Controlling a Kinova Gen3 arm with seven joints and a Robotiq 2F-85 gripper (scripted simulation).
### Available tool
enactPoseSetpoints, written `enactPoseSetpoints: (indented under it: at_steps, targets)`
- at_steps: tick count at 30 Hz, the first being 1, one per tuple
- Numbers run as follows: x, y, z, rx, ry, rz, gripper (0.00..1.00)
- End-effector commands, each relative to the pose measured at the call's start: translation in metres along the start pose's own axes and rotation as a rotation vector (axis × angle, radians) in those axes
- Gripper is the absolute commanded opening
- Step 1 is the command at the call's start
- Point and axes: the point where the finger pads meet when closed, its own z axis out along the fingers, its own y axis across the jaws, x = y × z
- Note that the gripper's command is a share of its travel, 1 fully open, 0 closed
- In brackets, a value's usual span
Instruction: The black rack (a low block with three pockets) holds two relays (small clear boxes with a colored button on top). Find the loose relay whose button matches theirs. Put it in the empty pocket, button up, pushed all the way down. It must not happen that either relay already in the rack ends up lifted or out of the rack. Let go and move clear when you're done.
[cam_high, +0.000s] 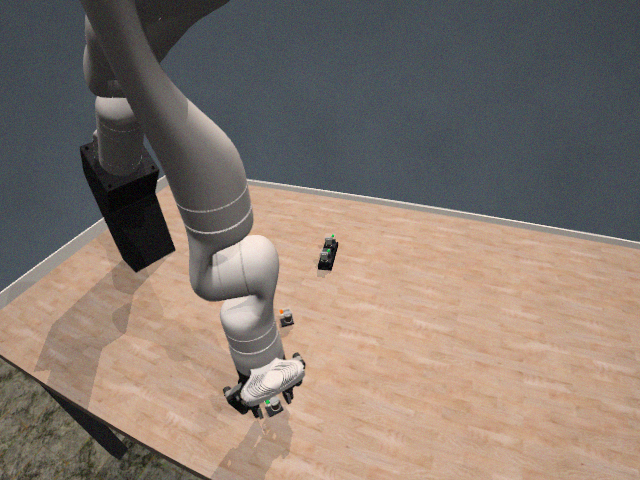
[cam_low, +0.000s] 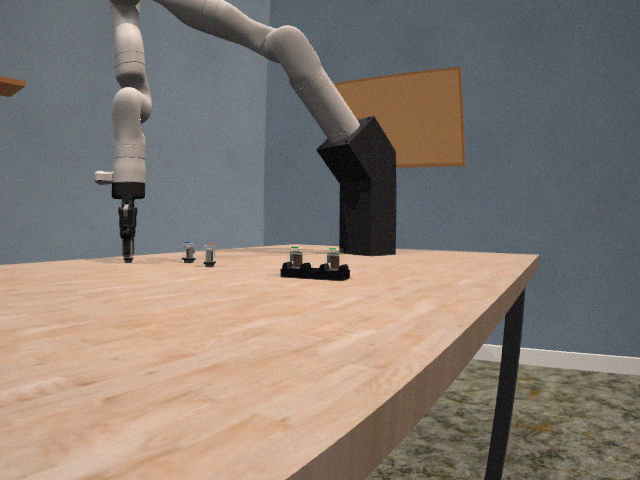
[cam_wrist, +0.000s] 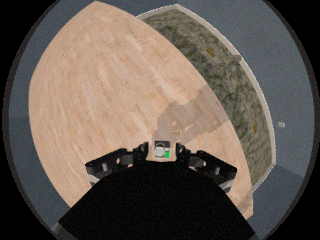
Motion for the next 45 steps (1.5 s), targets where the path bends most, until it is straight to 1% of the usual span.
enactPoseSetpoints:
  at_steps: [1,31,32,45]
  targets:
    - [0.0006,0.0000,-0.0004,0.000,0.001,0.000,0.53]
    - [0.0006,0.0000,-0.0004,0.000,0.001,0.000,0.53]
    - [0.0006,0.0000,-0.0004,0.000,0.001,0.000,0.00]
    - [0.0006,0.0000,-0.0004,0.000,0.001,0.000,0.00]
